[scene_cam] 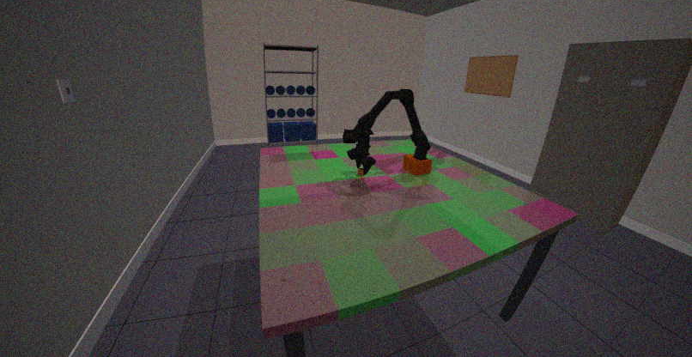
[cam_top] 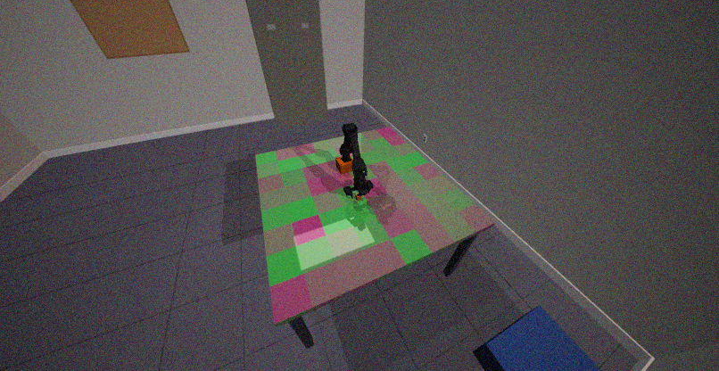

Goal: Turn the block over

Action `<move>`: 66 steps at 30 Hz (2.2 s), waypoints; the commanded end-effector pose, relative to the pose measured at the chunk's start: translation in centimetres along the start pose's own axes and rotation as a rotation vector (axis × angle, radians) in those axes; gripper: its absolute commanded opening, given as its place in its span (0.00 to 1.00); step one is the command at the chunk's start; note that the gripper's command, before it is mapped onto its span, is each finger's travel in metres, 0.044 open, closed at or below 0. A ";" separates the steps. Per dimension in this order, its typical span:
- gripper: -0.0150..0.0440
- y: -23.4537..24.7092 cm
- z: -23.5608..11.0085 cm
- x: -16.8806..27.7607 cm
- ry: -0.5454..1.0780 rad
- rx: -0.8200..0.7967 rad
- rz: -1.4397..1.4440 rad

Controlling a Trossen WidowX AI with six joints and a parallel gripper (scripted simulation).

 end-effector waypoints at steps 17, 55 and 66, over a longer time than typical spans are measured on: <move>0.34 0.1 0.3 0.1 0.002 -0.006 -0.005; 0.25 0.6 -1.0 2.5 -0.319 0.075 0.001; 0.25 1.1 -0.7 4.3 -0.487 0.124 -0.003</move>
Point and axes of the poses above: the point midway between the two fingers, 35 mm back from their tips, its own z axis out along the fingers, its own y axis across the jaws, x = y × z, the point moved 8 cm from there along -z, back along the fingers, and after that the axes turned 15 degrees about -z, right-handed, at the moved point
